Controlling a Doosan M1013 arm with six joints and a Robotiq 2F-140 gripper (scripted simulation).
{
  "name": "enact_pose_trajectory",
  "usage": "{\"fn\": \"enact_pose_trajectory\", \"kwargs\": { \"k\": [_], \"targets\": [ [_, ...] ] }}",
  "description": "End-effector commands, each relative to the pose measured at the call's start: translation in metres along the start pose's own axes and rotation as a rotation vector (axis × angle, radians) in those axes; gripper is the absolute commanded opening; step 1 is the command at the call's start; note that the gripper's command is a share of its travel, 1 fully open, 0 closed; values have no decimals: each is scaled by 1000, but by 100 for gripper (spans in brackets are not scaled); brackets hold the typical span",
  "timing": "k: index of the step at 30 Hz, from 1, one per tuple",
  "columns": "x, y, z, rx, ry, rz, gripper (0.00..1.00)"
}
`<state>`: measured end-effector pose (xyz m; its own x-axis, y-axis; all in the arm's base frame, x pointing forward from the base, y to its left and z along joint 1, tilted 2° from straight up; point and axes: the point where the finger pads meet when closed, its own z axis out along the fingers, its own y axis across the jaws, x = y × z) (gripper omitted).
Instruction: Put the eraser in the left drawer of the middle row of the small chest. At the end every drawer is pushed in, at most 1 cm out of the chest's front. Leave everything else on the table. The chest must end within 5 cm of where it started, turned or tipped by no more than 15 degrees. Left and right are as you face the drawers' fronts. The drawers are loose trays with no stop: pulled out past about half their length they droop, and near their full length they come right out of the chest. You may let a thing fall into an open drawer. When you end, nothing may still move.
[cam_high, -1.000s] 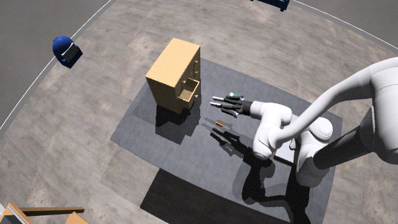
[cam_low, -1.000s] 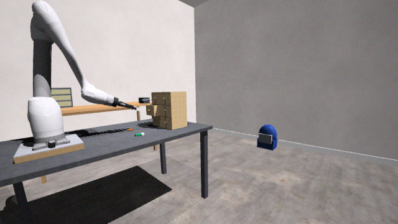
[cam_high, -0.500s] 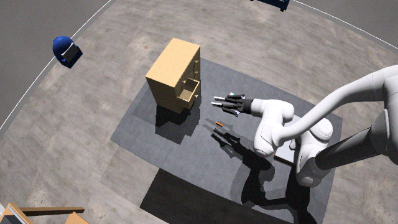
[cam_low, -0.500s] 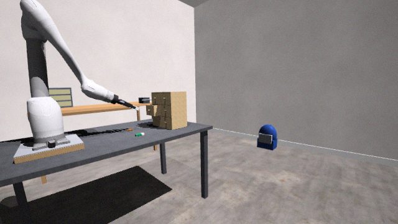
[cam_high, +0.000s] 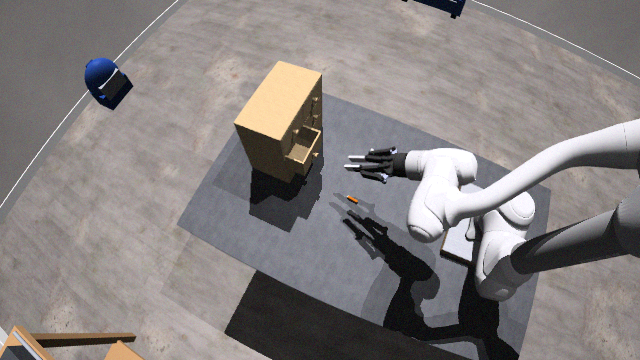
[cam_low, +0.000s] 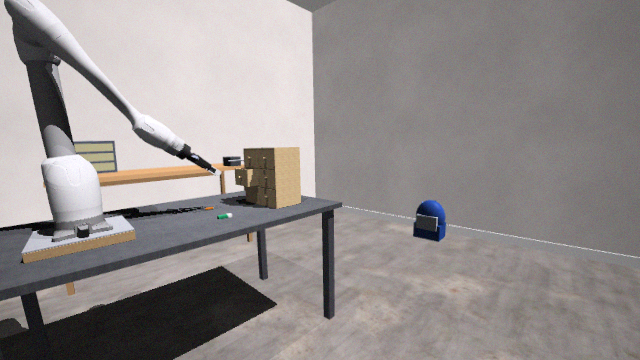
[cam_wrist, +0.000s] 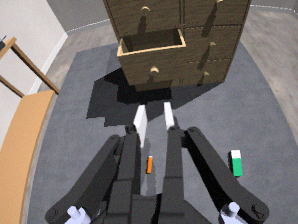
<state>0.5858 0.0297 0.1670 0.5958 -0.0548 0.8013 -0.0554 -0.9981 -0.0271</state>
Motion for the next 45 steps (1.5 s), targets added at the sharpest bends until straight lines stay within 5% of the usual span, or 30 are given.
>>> {"fn": "enact_pose_trajectory", "kwargs": {
  "k": [1, 45],
  "targets": [
    [0, 2, -3, -17, -42, -1, 20],
    [3, 2, -13, -17, -126, 0, 20]
  ]
}}
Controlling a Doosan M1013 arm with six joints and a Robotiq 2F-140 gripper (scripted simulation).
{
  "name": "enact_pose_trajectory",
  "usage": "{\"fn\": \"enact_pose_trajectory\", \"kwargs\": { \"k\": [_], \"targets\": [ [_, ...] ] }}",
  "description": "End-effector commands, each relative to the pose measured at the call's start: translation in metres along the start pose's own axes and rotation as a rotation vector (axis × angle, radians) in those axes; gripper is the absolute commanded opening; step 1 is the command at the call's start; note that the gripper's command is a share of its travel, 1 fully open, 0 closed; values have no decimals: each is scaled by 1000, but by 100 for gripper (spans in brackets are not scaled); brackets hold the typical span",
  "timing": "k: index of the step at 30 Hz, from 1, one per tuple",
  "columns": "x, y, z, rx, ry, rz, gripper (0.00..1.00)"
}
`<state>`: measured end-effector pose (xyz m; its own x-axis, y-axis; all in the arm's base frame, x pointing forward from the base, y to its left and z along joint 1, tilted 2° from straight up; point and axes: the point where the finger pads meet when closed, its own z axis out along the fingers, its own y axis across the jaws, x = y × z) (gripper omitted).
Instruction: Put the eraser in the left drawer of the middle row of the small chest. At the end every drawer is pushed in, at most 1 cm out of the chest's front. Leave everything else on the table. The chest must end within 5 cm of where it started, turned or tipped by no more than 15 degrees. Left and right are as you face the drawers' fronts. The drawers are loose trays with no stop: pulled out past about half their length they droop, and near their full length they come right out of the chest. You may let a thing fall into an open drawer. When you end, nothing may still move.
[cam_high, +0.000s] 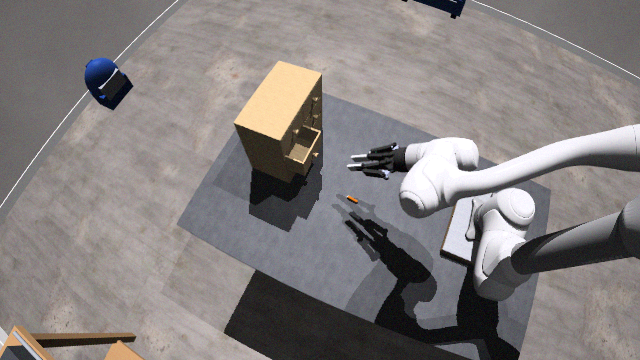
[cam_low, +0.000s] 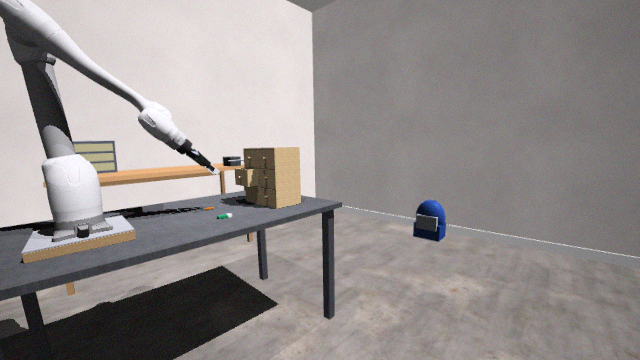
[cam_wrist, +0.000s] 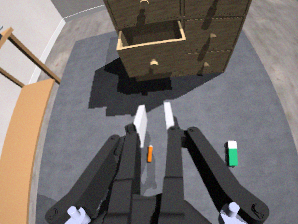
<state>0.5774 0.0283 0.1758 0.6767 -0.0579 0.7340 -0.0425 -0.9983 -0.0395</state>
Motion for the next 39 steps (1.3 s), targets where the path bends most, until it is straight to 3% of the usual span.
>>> {"fn": "enact_pose_trajectory", "kwargs": {
  "k": [1, 14, 25, 27, 39],
  "targets": [
    [1, 1, -2, -36, -24, 0, 20],
    [1, -2, -10, -29, -97, 1, 20],
    [2, -3, -42, -27, -370, 5, 20],
    [2, -3, -42, -27, -370, 5, 20],
    [3, -4, -72, -26, -625, 8, 20]
  ]
}}
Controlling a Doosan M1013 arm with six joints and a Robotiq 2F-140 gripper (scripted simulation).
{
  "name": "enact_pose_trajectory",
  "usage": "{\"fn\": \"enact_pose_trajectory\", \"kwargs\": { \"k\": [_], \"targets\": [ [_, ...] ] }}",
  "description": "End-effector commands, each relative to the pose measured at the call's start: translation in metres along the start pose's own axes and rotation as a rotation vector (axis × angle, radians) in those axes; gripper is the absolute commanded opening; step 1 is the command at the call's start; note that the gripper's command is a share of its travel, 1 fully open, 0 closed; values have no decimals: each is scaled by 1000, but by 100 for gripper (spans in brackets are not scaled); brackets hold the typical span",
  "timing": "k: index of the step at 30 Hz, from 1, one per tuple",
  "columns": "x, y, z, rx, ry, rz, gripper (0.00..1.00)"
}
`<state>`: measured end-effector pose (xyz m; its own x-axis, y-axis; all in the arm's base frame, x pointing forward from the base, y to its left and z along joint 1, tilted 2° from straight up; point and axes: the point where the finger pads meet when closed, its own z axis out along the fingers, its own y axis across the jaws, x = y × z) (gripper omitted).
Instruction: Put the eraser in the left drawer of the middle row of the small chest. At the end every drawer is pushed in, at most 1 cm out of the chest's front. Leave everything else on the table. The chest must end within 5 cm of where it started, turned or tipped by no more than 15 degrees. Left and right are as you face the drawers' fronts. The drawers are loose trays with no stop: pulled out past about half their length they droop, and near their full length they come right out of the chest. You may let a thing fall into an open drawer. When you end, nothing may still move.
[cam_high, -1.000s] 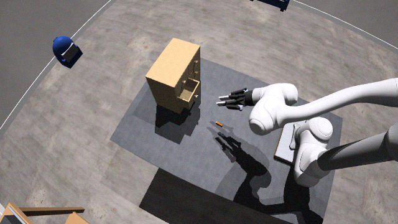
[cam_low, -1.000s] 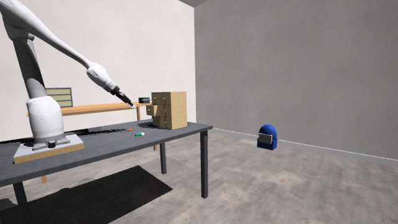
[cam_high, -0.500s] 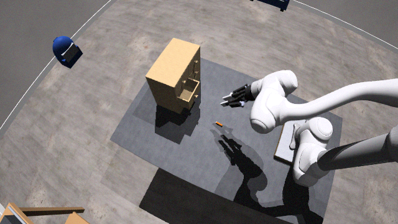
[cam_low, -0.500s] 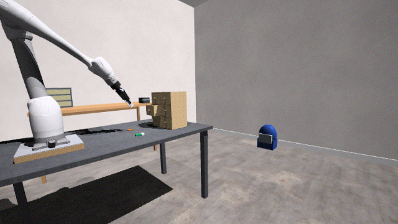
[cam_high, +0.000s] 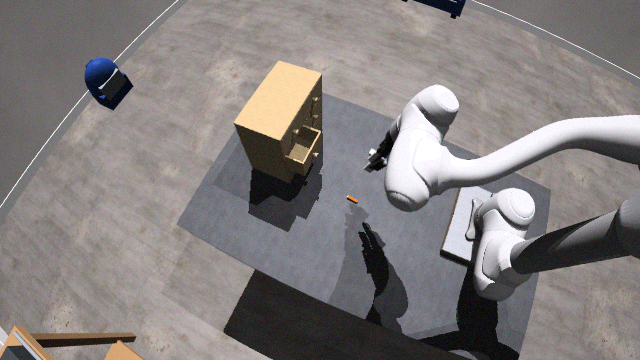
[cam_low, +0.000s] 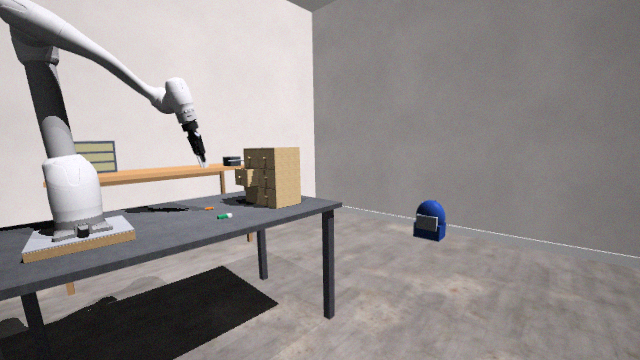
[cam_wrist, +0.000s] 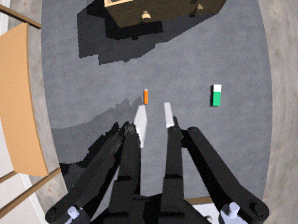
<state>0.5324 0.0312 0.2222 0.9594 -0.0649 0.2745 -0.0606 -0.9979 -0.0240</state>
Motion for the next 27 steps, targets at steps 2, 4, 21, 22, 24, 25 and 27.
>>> {"fn": "enact_pose_trajectory", "kwargs": {
  "k": [2, 4, 21, 22, 24, 25, 27],
  "targets": [
    [-6, -1, -10, -3, -113, 1, 20],
    [-7, -1, -11, -3, -129, 1, 20],
    [-15, -1, -26, -3, -276, 1, 20],
    [-15, -1, -26, -3, -276, 1, 20],
    [-15, -1, -27, -3, -284, 1, 20],
    [-15, -1, -27, -3, -287, 1, 20],
    [-16, -1, -28, -3, -291, 1, 20]
  ]
}}
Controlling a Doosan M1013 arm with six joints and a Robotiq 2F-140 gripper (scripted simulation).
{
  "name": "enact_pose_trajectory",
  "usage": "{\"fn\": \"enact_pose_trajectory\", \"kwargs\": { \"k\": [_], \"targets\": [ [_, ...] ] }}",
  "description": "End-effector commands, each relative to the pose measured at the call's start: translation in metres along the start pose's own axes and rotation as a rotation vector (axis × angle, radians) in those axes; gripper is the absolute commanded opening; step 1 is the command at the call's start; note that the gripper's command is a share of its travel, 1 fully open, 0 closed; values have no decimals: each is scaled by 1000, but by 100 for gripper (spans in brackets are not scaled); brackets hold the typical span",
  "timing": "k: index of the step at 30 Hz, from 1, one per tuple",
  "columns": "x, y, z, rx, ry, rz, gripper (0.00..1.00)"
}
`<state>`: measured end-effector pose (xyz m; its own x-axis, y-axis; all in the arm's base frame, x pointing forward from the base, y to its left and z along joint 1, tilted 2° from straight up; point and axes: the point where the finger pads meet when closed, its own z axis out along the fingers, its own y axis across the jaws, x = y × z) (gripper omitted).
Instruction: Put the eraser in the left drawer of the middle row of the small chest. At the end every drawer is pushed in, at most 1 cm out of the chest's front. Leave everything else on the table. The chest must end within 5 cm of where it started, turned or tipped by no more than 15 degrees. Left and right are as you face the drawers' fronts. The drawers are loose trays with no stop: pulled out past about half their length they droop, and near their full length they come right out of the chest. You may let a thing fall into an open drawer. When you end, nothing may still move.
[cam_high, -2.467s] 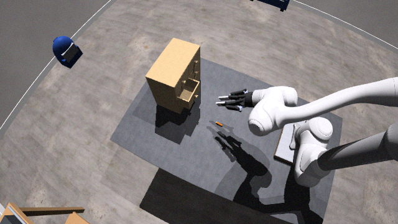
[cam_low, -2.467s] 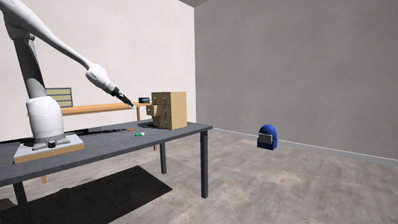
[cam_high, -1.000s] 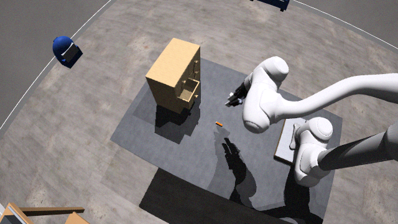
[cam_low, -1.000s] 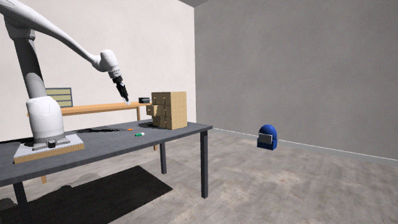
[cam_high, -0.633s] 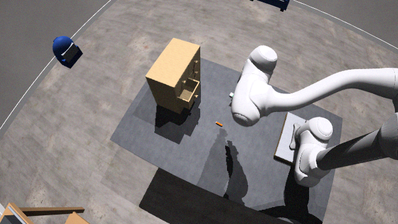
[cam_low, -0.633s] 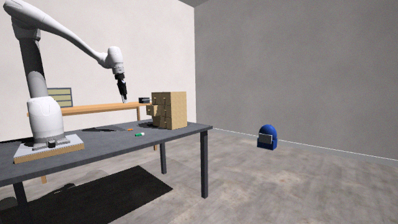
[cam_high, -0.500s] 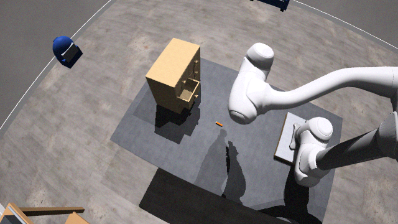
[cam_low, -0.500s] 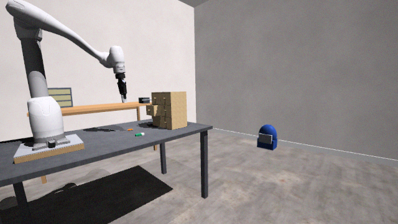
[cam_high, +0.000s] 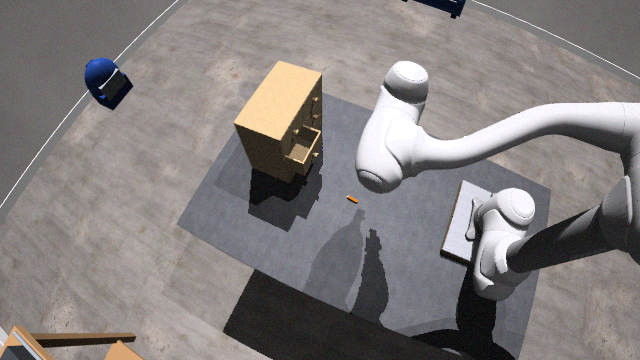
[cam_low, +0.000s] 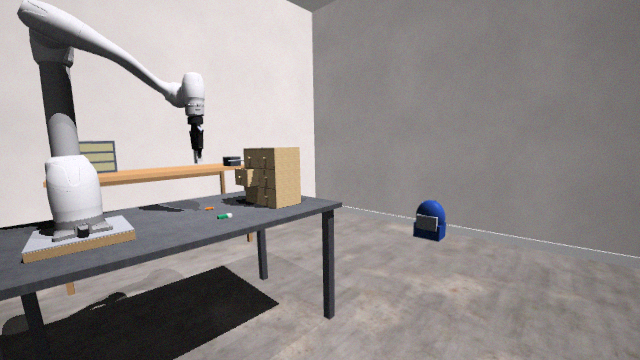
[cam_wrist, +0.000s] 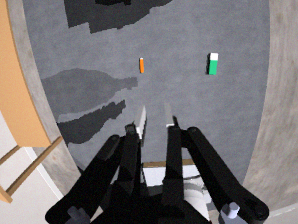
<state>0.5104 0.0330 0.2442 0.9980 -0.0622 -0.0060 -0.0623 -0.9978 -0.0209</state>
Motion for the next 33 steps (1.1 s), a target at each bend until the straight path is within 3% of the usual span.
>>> {"fn": "enact_pose_trajectory", "kwargs": {
  "k": [1, 20, 21, 23, 25, 26, 29, 30, 32, 33],
  "targets": [
    [-1, 0, -1, 0, -9, 0, 20],
    [0, 1, 0, 0, -12, 1, 20],
    [3, 8, 7, 0, -12, 6, 20],
    [20, 45, 46, 0, -12, 35, 20],
    [20, 45, 46, 0, -12, 35, 20],
    [27, 70, 72, 0, -12, 57, 20],
    [28, 74, 76, 0, -12, 57, 20],
    [33, 103, 105, 0, -12, 80, 20],
    [34, 105, 107, 0, -12, 80, 20],
    [34, 128, 129, -1, -12, 102, 20]
  ]
}}
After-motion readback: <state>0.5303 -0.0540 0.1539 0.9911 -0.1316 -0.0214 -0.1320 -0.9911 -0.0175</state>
